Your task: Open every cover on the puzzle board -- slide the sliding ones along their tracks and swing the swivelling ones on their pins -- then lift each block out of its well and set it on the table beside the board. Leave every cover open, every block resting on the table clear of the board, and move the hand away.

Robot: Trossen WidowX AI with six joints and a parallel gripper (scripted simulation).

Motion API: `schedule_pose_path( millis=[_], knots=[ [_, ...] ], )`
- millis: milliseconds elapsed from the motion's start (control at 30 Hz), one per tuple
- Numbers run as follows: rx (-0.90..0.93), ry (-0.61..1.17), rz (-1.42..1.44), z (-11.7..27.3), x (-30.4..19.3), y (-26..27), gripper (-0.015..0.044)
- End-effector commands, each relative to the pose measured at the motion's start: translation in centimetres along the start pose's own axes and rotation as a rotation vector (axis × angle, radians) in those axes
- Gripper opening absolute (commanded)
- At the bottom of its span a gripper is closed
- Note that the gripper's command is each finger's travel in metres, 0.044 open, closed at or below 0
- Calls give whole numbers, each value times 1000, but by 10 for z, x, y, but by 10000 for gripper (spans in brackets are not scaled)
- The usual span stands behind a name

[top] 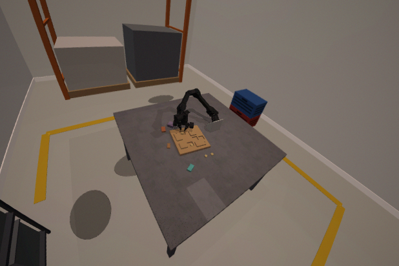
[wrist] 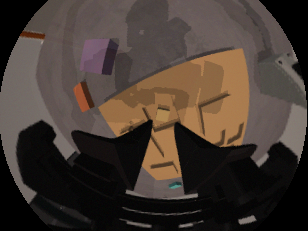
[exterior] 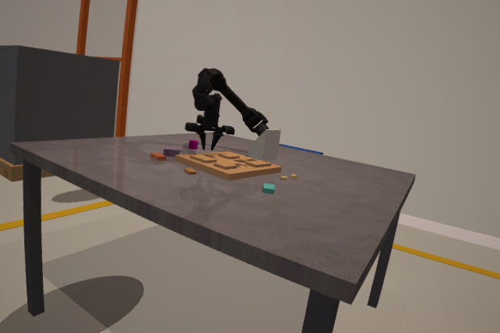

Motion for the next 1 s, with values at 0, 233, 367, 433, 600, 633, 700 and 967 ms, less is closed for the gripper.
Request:
schedule_pose_path(
  millis=[0, 233, 367, 433, 600, 633, 700, 967],
  knots=[
    [2, -2, 67, -1, 0, 0, 144],
    [2, -2, 172, -1, 0, 0, 144],
    [2, -2, 231, -1, 0, 0, 144],
    [2, -2, 261, -1, 0, 0, 144],
    [2, -2, 336, -1, 0, 0, 144],
    [2, -2, 351, -1, 0, 0, 144],
    [2, -2, 381, -1, 0, 0, 144],
    [2, -2, 501, -1, 0, 0, 144]
  ],
)
Point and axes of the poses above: the point midway between the two fingers, 35 mm back from their tips, its own z axis back along the fingers, its own y axis across the jaws, x = y × z, the point moved 9 cm from there along z, back along the fingers, and after that the axes turned 6 degrees about z, right-handed, at the moved point
